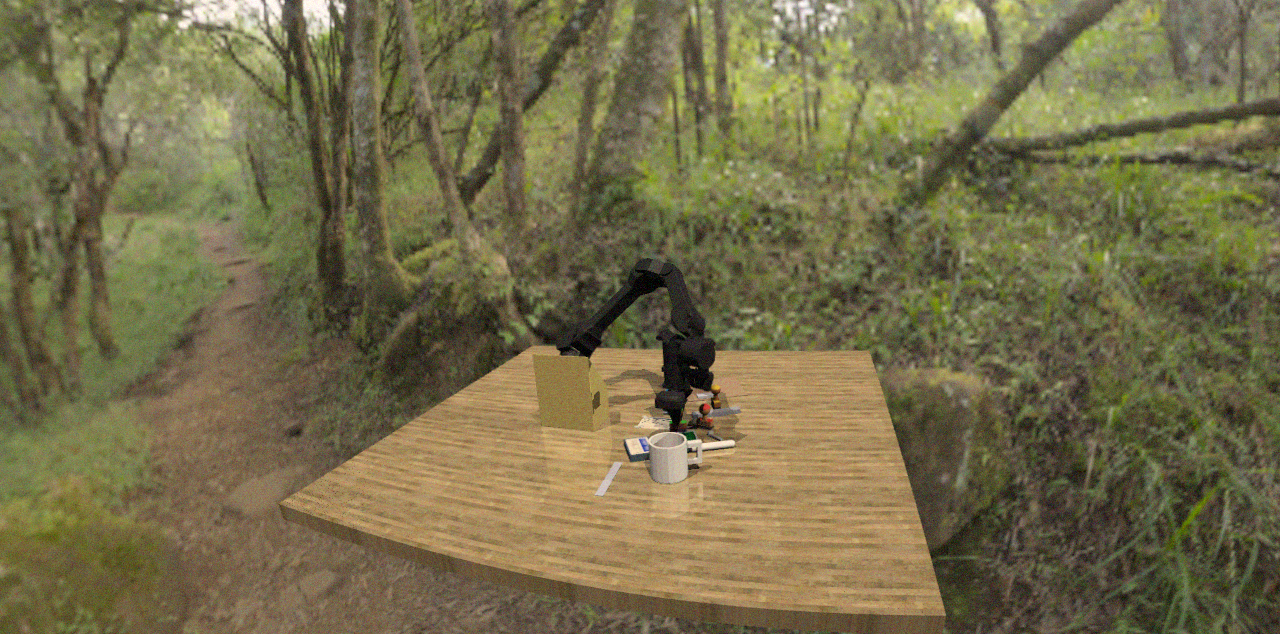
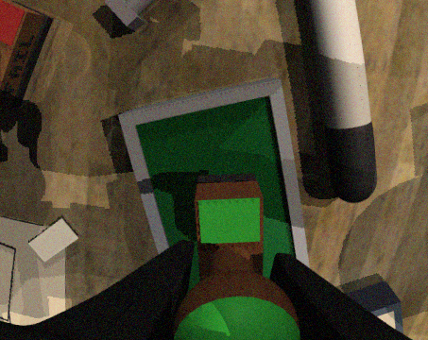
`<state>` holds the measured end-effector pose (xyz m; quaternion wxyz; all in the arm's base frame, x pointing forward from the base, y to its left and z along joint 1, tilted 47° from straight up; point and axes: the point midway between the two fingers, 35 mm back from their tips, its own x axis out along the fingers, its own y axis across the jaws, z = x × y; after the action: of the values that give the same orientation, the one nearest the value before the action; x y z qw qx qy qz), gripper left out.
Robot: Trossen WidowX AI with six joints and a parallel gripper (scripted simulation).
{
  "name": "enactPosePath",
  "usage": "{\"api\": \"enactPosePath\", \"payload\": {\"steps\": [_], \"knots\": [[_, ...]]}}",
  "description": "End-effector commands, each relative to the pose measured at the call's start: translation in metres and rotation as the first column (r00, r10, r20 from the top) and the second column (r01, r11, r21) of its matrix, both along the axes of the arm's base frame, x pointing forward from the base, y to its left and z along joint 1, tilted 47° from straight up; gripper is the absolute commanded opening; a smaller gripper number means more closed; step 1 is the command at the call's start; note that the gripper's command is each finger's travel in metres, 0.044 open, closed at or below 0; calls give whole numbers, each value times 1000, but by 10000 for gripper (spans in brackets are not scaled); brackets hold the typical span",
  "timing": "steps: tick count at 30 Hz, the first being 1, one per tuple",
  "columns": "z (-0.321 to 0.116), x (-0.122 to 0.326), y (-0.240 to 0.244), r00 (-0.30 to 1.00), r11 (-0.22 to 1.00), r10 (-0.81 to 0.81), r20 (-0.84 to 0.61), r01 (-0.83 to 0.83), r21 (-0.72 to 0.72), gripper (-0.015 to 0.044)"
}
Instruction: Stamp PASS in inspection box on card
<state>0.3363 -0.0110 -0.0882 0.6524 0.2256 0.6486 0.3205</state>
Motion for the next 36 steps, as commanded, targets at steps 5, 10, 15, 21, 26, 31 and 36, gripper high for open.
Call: {"api": "enactPosePath", "payload": {"steps": [5,10,15,21,26,31,36], "knots": [[-4,-1,4,1000,1000,-5,-3,5,3,0],[-6,-1,7,1000,1000,-4,-3,4,3,0],[-8,-1,9,1000,1000,-4,-3,4,4,0],[-10,-2,12,1000,1000,-3,-2,3,4,0],[-12,-2,13,1000,1000,-3,-2,3,4,0],[-12,-2,14,1000,1000,1,3,-1,5,0],[-13,-2,15,1000,1000,1,3,-1,5,0]]}}
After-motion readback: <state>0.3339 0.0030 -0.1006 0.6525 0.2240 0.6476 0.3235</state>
